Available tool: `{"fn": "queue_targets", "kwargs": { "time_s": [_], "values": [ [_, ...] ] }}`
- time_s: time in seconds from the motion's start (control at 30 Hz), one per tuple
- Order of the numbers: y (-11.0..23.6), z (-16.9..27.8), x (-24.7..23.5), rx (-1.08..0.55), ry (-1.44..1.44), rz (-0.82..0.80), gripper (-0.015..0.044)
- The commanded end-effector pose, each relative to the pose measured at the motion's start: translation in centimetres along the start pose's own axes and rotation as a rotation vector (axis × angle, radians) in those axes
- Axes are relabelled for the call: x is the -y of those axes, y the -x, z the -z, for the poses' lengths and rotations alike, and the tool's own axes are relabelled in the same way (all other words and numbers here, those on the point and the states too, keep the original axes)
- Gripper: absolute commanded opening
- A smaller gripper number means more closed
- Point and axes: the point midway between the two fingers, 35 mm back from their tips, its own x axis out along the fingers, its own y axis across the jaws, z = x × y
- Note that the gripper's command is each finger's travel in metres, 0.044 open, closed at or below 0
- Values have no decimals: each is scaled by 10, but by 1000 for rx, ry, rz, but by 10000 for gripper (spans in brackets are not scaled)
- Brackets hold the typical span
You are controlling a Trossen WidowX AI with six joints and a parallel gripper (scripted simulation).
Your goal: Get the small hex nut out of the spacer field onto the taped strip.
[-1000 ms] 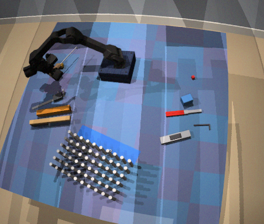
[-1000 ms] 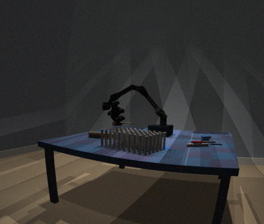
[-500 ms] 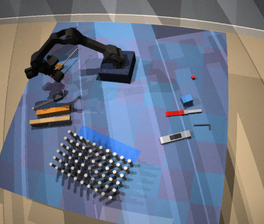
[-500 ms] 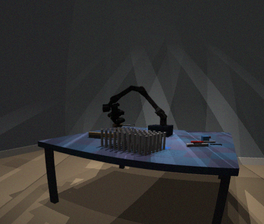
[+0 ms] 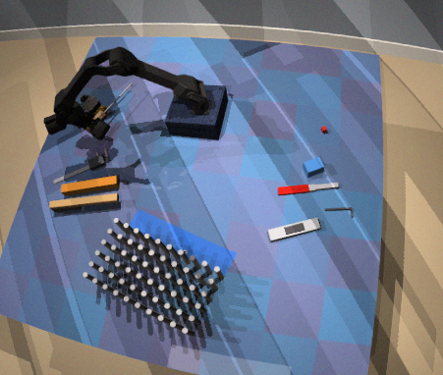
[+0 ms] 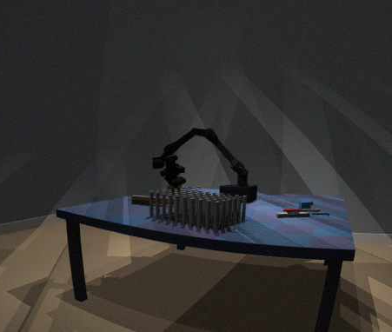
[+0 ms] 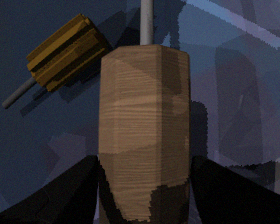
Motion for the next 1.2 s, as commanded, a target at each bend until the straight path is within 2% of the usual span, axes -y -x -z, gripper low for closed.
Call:
{"fn": "queue_targets", "kwargs": {
  "time_s": [0.0,0.97,1.17],
  "values": [
    [-4,0,2,8,7,-4,0],
    [-31,6,14,9,7,-3,0],
    [-28,7,12,1,0,0,157]
  ]
}}
